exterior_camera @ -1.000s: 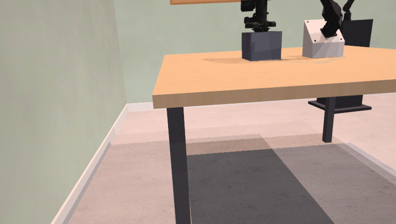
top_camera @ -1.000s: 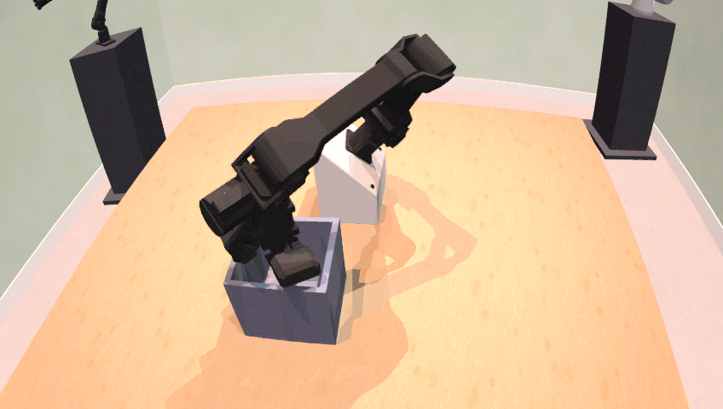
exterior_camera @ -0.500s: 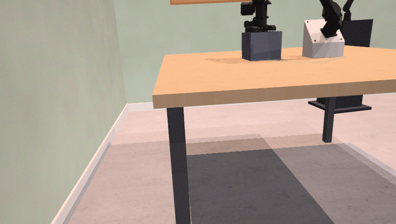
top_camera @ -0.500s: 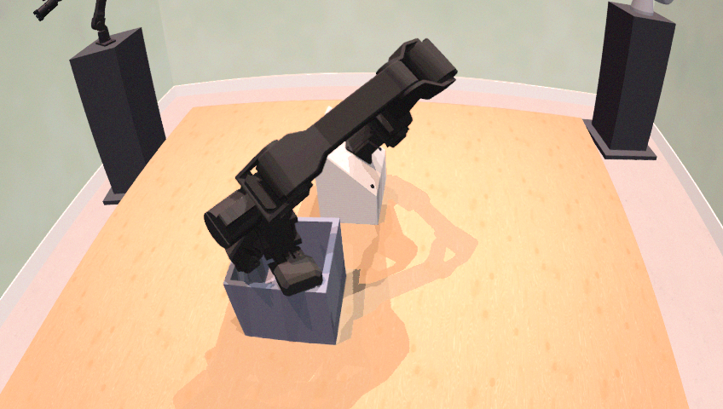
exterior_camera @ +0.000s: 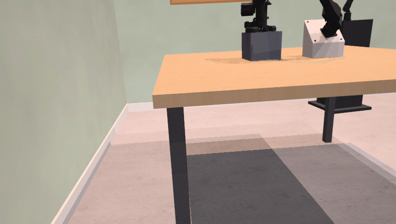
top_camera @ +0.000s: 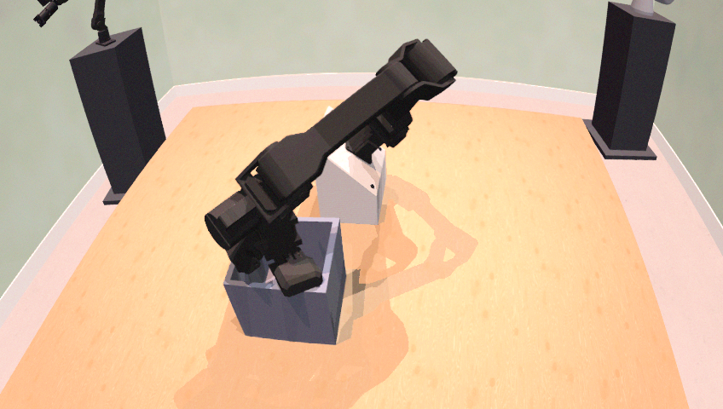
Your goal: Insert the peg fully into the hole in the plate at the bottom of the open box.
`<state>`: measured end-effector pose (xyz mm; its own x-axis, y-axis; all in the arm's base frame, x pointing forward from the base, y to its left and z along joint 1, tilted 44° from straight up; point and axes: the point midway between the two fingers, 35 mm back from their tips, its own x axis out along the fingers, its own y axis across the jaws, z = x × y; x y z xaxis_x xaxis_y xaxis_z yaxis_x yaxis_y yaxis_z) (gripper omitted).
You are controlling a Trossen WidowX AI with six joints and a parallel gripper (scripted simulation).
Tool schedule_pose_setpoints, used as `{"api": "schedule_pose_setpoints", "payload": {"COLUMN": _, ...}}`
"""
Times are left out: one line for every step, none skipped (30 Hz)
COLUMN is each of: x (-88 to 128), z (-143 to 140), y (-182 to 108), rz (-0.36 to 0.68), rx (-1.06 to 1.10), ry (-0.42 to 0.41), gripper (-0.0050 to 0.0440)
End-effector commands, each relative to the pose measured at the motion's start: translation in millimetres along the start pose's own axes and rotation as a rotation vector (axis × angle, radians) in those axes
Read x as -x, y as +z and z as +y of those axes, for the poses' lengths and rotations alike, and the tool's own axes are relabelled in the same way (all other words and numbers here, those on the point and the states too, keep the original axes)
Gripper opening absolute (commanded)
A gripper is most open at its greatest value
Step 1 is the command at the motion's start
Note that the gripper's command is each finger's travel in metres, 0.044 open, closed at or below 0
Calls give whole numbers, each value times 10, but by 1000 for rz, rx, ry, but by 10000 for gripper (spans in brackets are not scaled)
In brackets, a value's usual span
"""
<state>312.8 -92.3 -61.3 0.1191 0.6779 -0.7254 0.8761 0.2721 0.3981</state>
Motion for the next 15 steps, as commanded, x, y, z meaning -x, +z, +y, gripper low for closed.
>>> {"api": "schedule_pose_setpoints", "payload": {"x": 2, "z": 2, "y": 1, "rz": -1, "rx": 1, "ry": 0, "gripper": 24}}
{"api": "schedule_pose_setpoints", "payload": {"x": 2, "z": 2, "y": 1, "rz": -1, "rx": 1, "ry": 0, "gripper": 48}}
{"api": "schedule_pose_setpoints", "payload": {"x": 2, "z": 2, "y": 1, "rz": -1, "rx": 1, "ry": 0, "gripper": 72}}
{"api": "schedule_pose_setpoints", "payload": {"x": 2, "z": 2, "y": 1, "rz": -1, "rx": 1, "ry": 0, "gripper": 96}}
{"api": "schedule_pose_setpoints", "payload": {"x": 2, "z": 2, "y": 1, "rz": -1, "rx": 1, "ry": 0, "gripper": 120}}
{"api": "schedule_pose_setpoints", "payload": {"x": 2, "z": 2, "y": 1, "rz": -1, "rx": 1, "ry": 0, "gripper": 144}}
{"api": "schedule_pose_setpoints", "payload": {"x": 2, "z": 2, "y": 1, "rz": -1, "rx": 1, "ry": 0, "gripper": 150}}
{"api": "schedule_pose_setpoints", "payload": {"x": 2, "z": 2, "y": 1, "rz": -1, "rx": 1, "ry": 0, "gripper": 150}}
{"api": "schedule_pose_setpoints", "payload": {"x": 2, "z": 2, "y": 1, "rz": -1, "rx": 1, "ry": 0, "gripper": 150}}
{"api": "schedule_pose_setpoints", "payload": {"x": 2, "z": 2, "y": 1, "rz": -1, "rx": 1, "ry": 0, "gripper": 150}}
{"api": "schedule_pose_setpoints", "payload": {"x": 2, "z": 2, "y": 1, "rz": -1, "rx": 1, "ry": 0, "gripper": 150}}
{"api": "schedule_pose_setpoints", "payload": {"x": 2, "z": 2, "y": 1, "rz": -1, "rx": 1, "ry": 0, "gripper": 150}}
{"api": "schedule_pose_setpoints", "payload": {"x": 2, "z": 2, "y": 1, "rz": -1, "rx": 1, "ry": 0, "gripper": 150}}
{"api": "schedule_pose_setpoints", "payload": {"x": 2, "z": 2, "y": 1, "rz": -1, "rx": 1, "ry": 0, "gripper": 150}}
{"api": "schedule_pose_setpoints", "payload": {"x": 2, "z": 2, "y": 1, "rz": -1, "rx": 1, "ry": 0, "gripper": 150}}
